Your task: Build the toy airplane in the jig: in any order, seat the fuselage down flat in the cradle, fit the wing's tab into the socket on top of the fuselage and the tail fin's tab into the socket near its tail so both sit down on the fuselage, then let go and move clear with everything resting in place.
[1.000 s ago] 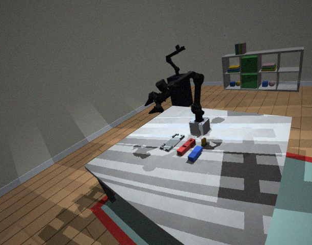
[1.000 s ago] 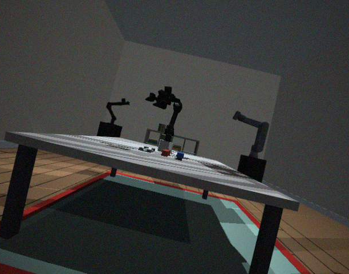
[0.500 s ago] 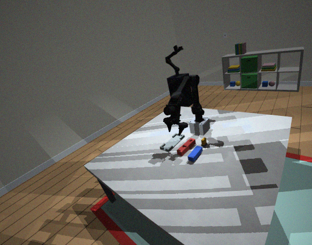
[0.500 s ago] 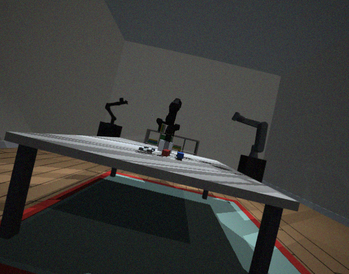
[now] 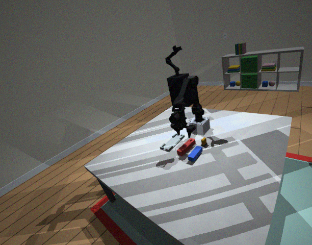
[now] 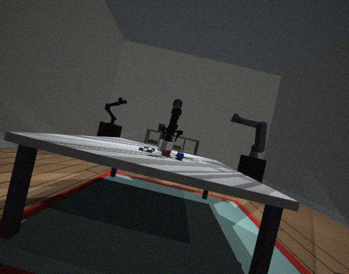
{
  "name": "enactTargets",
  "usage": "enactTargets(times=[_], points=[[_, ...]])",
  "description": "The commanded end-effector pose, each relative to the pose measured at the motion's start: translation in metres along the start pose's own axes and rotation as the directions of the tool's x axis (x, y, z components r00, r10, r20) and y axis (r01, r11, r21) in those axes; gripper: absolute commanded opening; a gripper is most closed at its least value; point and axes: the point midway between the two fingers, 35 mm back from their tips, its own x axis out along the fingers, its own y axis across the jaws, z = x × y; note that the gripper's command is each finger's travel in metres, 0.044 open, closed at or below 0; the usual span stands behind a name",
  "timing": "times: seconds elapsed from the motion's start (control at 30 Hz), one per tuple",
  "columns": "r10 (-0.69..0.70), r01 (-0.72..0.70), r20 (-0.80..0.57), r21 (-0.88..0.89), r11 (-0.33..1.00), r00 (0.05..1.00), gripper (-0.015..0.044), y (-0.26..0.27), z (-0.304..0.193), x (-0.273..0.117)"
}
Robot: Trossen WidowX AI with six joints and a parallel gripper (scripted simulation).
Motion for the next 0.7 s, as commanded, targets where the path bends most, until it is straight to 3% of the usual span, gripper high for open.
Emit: enactTargets(times=[0.0,0.67], points=[[0.001,-0.001,-0.028,0.008,1.000,1.000,0.0440,0.000,-0.007,0.043],[0.001,-0.001,-0.028,0.008,1.000,1.000,0.0440,0.000,-0.008,0.070]])
